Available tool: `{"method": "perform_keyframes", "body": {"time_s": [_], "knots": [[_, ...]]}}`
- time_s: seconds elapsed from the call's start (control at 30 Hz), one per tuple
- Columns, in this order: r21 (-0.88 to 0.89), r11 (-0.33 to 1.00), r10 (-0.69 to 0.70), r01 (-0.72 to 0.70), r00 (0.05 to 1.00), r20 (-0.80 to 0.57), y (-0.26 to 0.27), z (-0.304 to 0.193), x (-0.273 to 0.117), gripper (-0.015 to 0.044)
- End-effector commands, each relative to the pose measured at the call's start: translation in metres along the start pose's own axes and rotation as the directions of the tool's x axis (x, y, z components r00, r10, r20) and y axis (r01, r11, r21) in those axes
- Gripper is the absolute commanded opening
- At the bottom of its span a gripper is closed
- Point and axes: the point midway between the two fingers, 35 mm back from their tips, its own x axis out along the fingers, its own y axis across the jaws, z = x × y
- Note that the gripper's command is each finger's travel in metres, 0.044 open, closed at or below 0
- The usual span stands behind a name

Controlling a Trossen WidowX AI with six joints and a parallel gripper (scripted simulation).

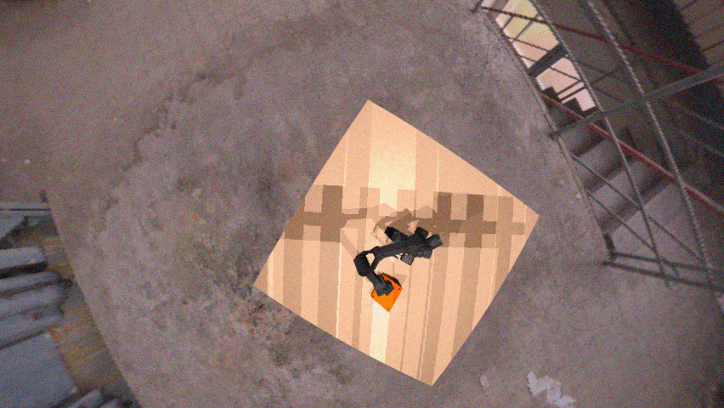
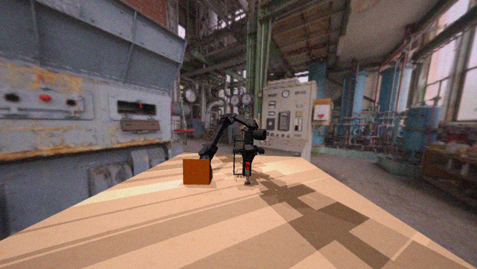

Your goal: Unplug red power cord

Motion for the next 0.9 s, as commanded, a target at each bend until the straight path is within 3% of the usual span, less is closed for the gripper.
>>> {"method": "perform_keyframes", "body": {"time_s": [0.0, 0.3, 0.43, 0.7, 0.87], "knots": [[0.006, 1.0, 0.001, -0.001, 1.0, -0.003, -0.0002, -0.002, 0.002, 0.016], [0.006, 1.0, 0.001, -0.001, 1.0, -0.004, -0.0002, -0.0022, 0.0118, 0.016], [0.0, 1.0, -0.001, 0.001, 1.0, -0.001, -0.0002, -0.0016, 0.009, 0.0055], [0.0, 1.0, -0.001, 0.001, 1.0, -0.001, -0.0002, -0.0016, 0.009, 0.0002], [0.001, 1.0, 0.0, 0.0, 1.0, 0.0, 0.0003, 0.0023, 0.0088, 0.0]]}}
